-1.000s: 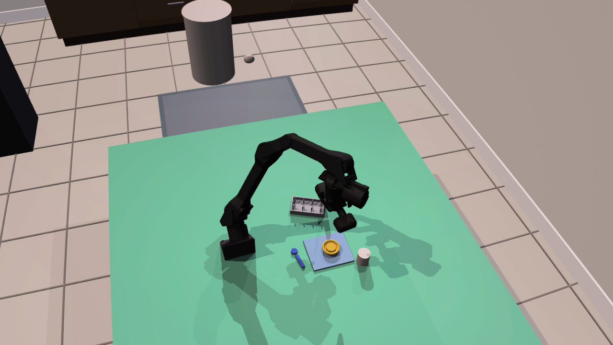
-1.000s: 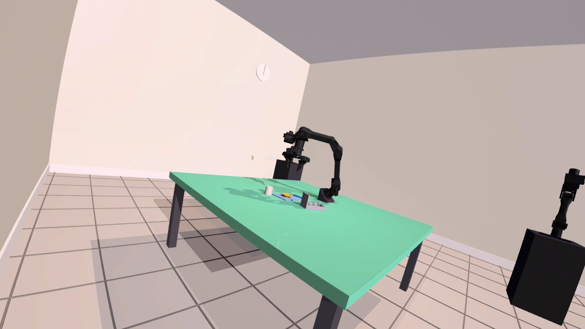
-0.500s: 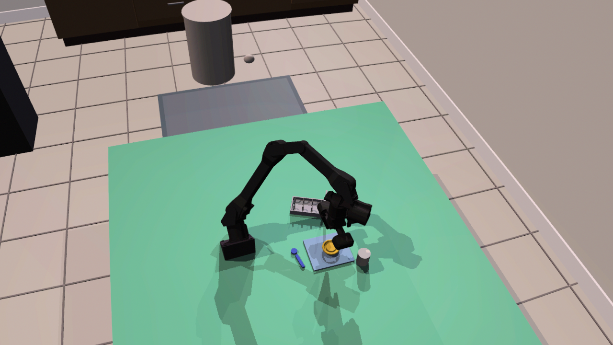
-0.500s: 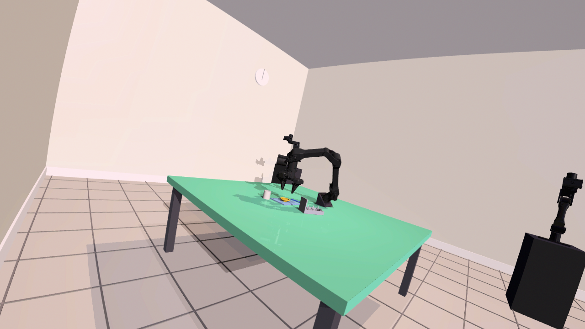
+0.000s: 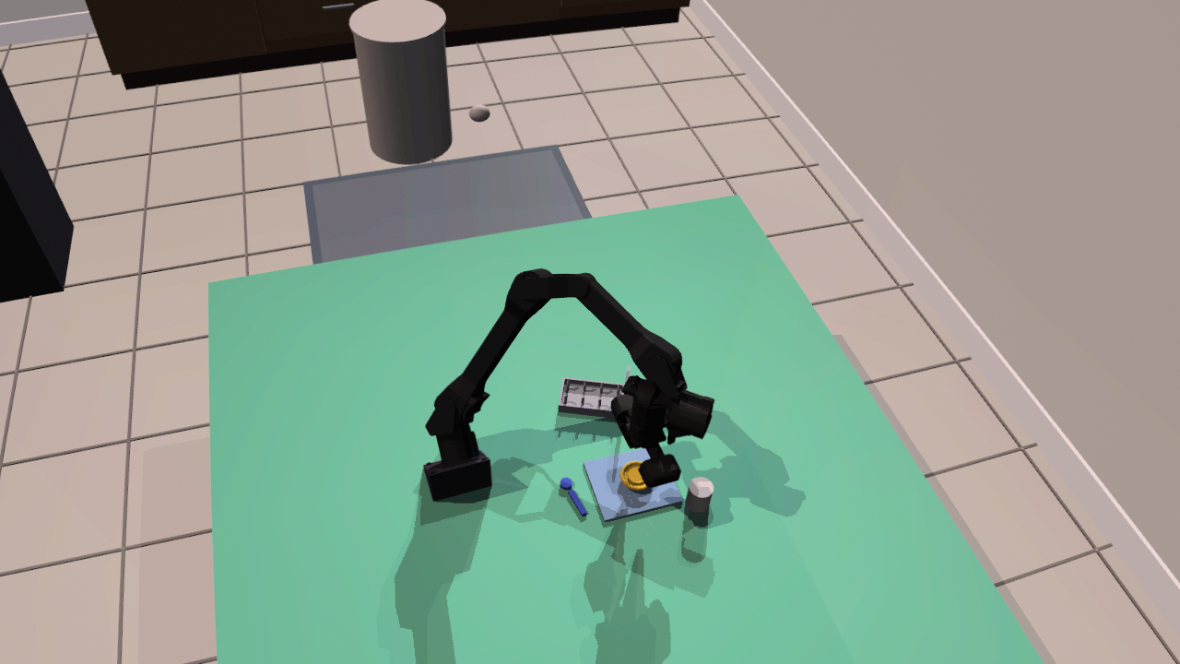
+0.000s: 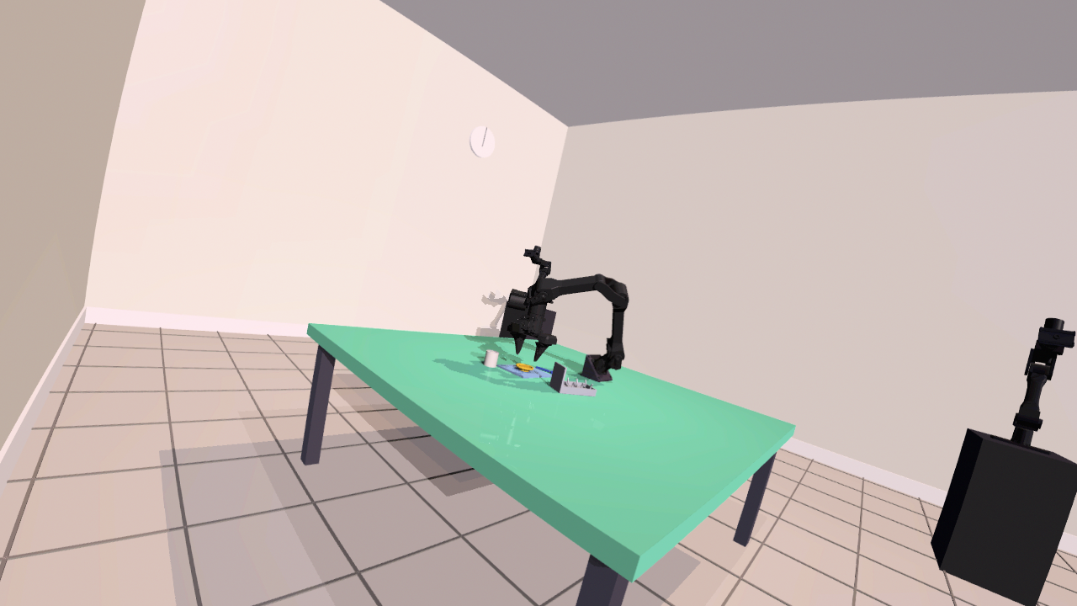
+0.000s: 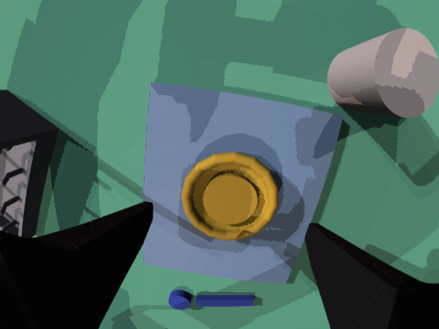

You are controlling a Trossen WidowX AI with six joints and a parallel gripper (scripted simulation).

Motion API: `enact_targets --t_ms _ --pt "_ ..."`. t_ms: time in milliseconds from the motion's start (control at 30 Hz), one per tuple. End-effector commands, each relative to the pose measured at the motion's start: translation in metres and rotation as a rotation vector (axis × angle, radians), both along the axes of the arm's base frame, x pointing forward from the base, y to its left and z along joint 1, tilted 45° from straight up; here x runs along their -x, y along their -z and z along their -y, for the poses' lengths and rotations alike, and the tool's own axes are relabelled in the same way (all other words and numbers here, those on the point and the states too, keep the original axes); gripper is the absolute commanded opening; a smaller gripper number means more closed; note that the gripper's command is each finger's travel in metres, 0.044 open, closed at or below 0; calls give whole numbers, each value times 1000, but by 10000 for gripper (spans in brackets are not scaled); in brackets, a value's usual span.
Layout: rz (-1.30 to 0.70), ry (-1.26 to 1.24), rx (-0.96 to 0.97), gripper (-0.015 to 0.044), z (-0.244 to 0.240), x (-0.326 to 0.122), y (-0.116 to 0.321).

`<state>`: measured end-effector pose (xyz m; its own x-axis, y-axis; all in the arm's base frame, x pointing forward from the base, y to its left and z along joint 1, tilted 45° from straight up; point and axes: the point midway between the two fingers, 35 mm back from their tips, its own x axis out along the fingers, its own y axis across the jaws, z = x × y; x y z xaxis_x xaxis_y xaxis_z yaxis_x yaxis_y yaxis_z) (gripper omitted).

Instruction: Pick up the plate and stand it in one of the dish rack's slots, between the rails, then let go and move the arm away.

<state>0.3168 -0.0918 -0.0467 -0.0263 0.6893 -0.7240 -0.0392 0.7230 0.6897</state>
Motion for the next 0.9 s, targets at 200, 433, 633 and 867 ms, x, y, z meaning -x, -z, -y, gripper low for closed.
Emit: enact_targets --t_ms 200,433,633,867 --pt "-7 3 -5 400 -13 2 13" --pt "-6 3 -6 400 -21 3 21" --pt "-5 3 -7 400 -27 4 28" --pt "-5 3 -7 350 -30 5 31"
